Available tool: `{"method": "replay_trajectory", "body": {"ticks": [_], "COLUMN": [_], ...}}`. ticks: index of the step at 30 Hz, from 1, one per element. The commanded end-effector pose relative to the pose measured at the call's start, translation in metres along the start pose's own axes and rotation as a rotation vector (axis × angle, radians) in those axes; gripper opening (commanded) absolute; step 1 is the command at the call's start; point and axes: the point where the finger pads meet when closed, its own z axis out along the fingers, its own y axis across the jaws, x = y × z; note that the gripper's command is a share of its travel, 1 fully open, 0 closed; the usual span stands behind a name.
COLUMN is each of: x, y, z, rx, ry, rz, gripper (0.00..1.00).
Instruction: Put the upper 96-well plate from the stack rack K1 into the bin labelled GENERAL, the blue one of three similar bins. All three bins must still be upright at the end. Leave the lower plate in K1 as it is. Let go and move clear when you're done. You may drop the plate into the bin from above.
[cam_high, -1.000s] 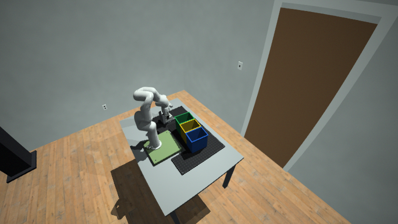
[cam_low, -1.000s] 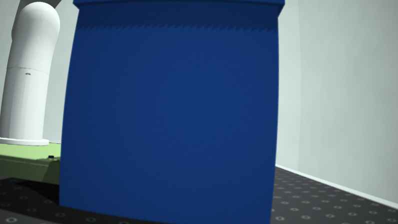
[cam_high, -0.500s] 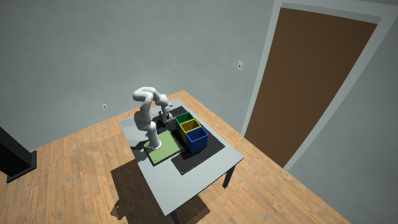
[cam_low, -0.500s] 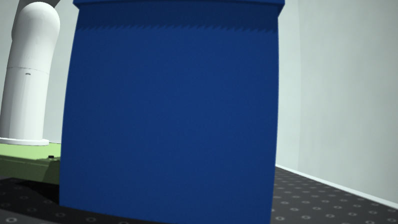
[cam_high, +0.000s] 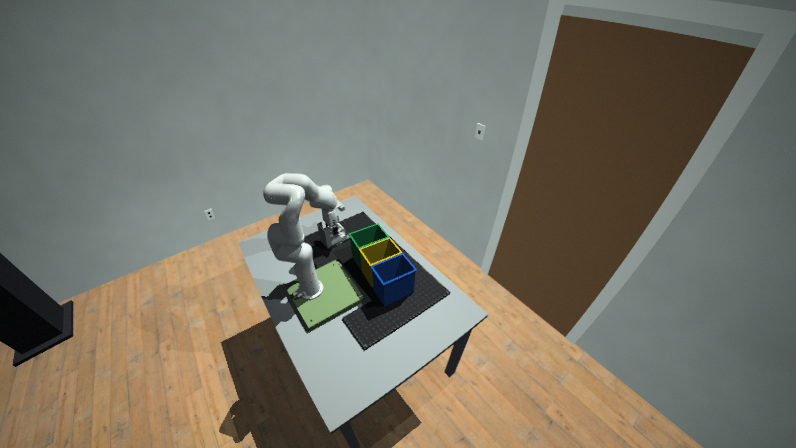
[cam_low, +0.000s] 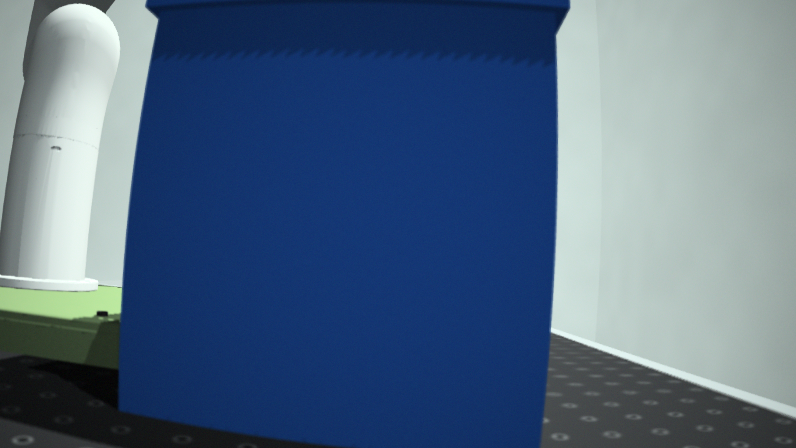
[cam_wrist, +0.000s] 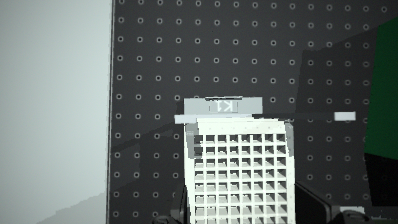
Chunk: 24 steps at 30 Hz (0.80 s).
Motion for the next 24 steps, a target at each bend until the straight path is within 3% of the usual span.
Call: {"method": "replay_trajectory", "body": {"ticks": [1, 24], "x": [0.001, 0.001], "y": [-0.001, 0.000], "z": [-0.009, -0.040], "rx": [0.002, 0.002], "ry": [0.002, 0.002], "rz": [0.000, 0.000], "gripper": [0.00, 0.00]}}
